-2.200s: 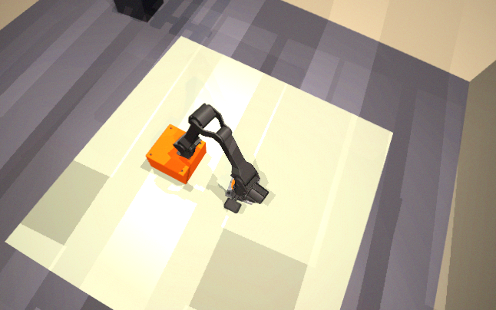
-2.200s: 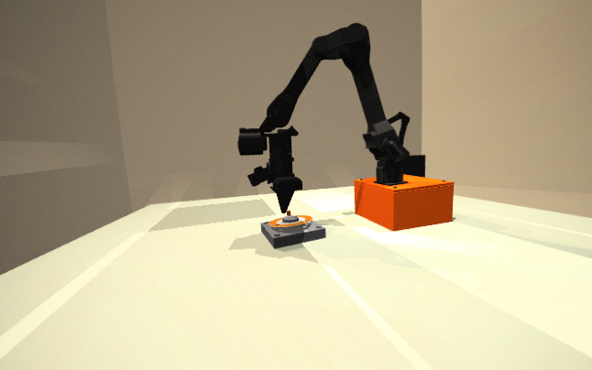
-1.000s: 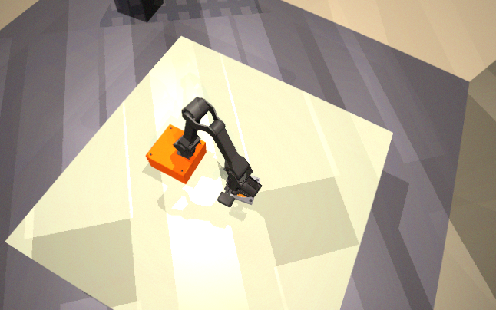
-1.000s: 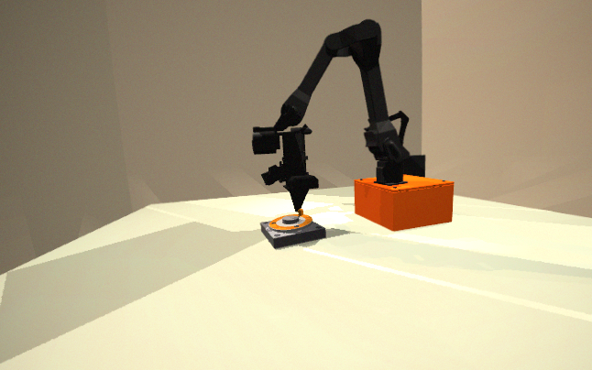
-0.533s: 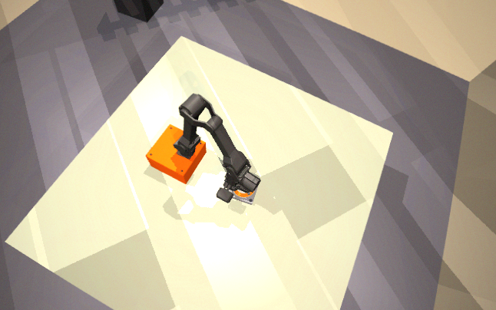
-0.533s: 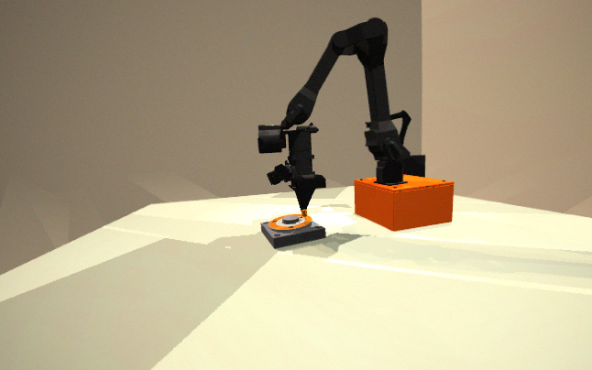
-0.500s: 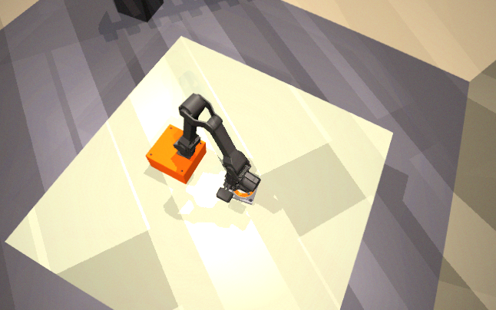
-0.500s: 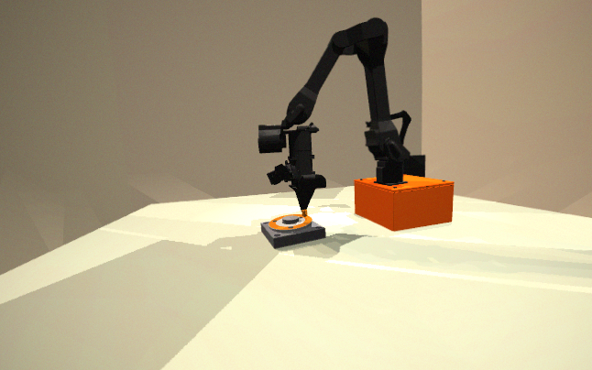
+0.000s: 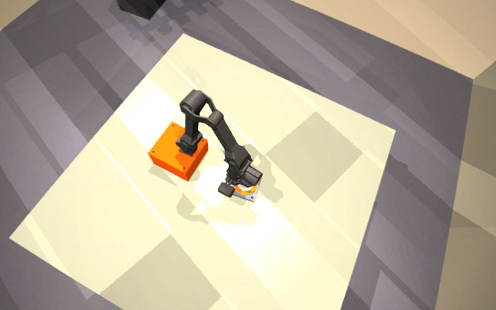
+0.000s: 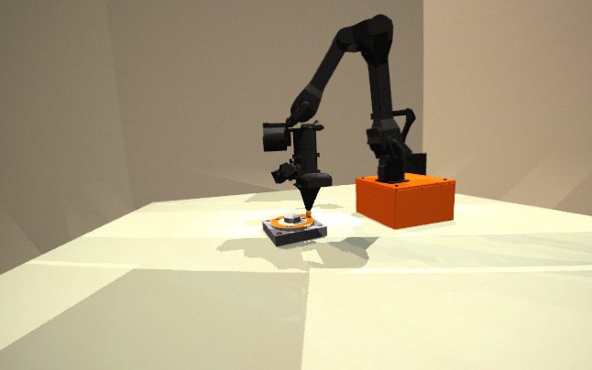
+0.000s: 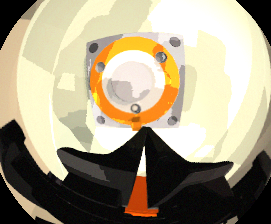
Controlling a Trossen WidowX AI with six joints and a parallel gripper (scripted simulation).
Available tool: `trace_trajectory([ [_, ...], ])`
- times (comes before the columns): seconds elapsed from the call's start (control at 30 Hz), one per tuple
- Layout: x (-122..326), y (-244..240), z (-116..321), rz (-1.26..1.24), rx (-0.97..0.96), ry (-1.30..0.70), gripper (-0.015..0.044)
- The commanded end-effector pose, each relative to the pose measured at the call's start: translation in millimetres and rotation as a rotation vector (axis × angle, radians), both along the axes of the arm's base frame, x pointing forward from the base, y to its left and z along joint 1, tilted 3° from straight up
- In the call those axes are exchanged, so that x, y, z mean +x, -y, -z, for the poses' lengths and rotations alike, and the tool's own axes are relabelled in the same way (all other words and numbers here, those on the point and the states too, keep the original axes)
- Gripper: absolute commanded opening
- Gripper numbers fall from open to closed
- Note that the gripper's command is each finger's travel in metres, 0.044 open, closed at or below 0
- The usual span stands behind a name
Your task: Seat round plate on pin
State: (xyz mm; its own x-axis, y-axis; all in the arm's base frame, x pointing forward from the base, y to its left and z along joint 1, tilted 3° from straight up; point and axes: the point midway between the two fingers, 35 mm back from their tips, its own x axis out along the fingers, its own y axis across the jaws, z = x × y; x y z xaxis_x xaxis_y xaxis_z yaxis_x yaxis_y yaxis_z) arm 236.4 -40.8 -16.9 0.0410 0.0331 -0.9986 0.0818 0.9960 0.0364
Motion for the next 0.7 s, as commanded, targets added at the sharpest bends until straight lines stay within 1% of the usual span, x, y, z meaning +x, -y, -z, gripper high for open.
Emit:
trace_trajectory([
  [0.0, 1, 0, -11, 0.004, 0.002, 0.006, 0.0],
  [0.27, -5, 1, -44, 0.004, 0.002, 0.006, 0.0],
  [0.33, -5, 2, -44, 0.004, 0.002, 0.006, 0.0],
  [0.37, -4, 2, -37, 0.009, -0.001, 0.002, 0.0],
  [0.67, -4, 2, -37, 0.009, -0.001, 0.002, 0.0],
])
